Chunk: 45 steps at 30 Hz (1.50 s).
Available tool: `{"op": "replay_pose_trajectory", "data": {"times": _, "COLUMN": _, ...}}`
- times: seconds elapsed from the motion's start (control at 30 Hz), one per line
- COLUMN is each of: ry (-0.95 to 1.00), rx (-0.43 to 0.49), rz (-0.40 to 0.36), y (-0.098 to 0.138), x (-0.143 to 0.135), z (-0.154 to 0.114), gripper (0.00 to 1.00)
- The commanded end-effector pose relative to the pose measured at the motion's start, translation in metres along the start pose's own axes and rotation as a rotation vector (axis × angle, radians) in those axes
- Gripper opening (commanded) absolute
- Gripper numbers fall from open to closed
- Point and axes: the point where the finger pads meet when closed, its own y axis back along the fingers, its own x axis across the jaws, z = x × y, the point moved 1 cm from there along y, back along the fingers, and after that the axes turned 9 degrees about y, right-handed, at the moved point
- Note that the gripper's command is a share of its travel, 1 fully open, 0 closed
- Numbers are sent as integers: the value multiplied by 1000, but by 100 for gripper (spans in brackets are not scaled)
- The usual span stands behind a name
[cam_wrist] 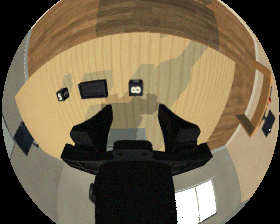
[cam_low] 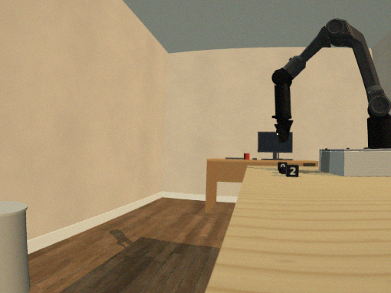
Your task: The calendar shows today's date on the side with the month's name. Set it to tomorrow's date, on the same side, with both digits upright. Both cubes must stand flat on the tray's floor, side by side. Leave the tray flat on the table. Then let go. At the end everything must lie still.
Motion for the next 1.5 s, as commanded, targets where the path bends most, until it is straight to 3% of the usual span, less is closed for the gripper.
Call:
{"op": "replay_pose_trajectory", "data": {"times": 0.0, "ry": -2, "rx": -2, "rz": -3, "y": 1, "x": -1, "z": 0, "gripper": 100}}
{"op": "replay_pose_trajectory", "data": {"times": 0.47, "ry": -13, "rx": -2, "rz": -3, "y": 1, "x": 1, "z": 1, "gripper": 100}}
{"op": "replay_pose_trajectory", "data": {"times": 0.7, "ry": -126, "rx": -3, "rz": -3, "y": 0, "x": 15, "z": 8, "gripper": 100}}
{"op": "replay_pose_trajectory", "data": {"times": 1.0, "ry": -388, "rx": -4, "rz": -4, "y": -2, "x": 49, "z": 23, "gripper": 100}}
{"op": "replay_pose_trajectory", "data": {"times": 1.47, "ry": -1123, "rx": -5, "rz": -1, "y": -7, "x": 151, "z": 40, "gripper": 100}}
